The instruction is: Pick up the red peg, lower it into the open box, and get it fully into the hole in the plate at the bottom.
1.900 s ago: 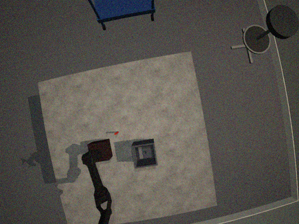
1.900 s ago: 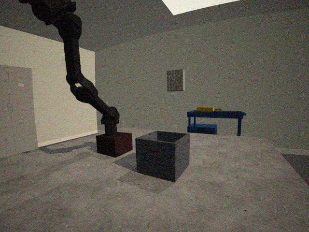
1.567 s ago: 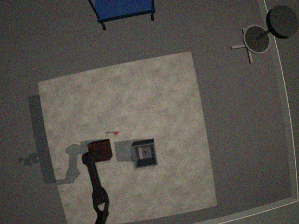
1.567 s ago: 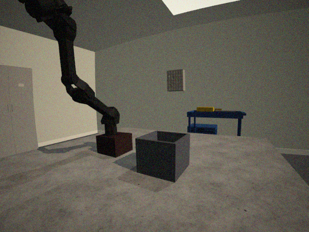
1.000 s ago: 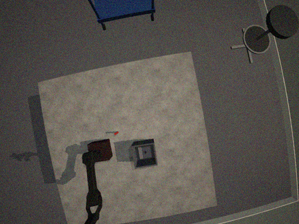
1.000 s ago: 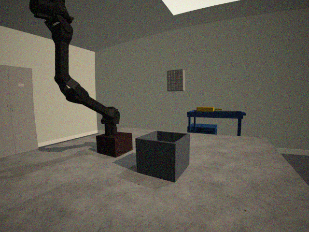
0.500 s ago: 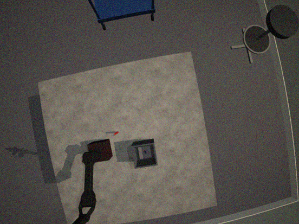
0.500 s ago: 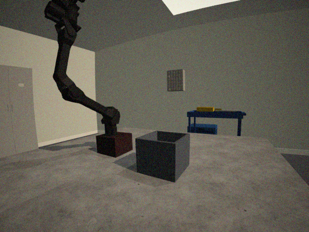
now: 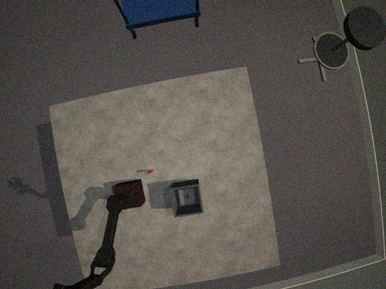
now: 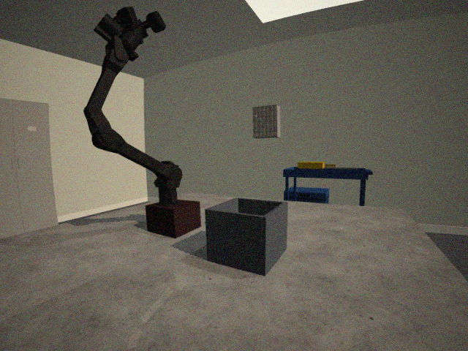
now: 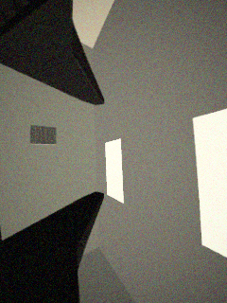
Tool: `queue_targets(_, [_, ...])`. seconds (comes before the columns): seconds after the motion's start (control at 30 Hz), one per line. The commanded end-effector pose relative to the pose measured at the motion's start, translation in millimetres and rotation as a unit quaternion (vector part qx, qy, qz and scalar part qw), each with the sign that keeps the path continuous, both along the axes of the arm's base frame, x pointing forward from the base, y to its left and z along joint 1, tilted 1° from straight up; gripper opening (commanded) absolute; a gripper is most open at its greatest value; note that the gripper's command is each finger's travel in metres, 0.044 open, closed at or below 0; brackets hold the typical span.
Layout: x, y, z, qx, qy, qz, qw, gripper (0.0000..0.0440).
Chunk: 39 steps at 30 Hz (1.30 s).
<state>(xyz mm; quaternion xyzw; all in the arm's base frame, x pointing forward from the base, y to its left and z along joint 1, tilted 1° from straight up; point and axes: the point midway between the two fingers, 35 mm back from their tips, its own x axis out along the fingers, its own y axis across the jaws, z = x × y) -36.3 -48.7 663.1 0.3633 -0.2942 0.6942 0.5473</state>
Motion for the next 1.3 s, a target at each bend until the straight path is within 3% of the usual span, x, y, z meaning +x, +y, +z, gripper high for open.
queue_targets(0.0, [5.1, 30.6, -8.9, -0.044, 0.033, 0.010, 0.998, 0.0440])
queue_targets(0.3, [26.2, 103.9, -42.1, -0.153, 0.144, 0.029, 0.977, 0.0440])
queue_targets(0.6, [58.8, 166.2, -86.8, -0.239, 0.269, 0.029, 0.933, 0.0440])
queue_targets(0.93, [100.9, 217.7, -147.7, -0.311, 0.410, 0.017, 0.857, 0.0440])
queue_targets(1.27, [148.1, 248.4, -213.5, -0.345, 0.552, -0.011, 0.759, 0.0440])
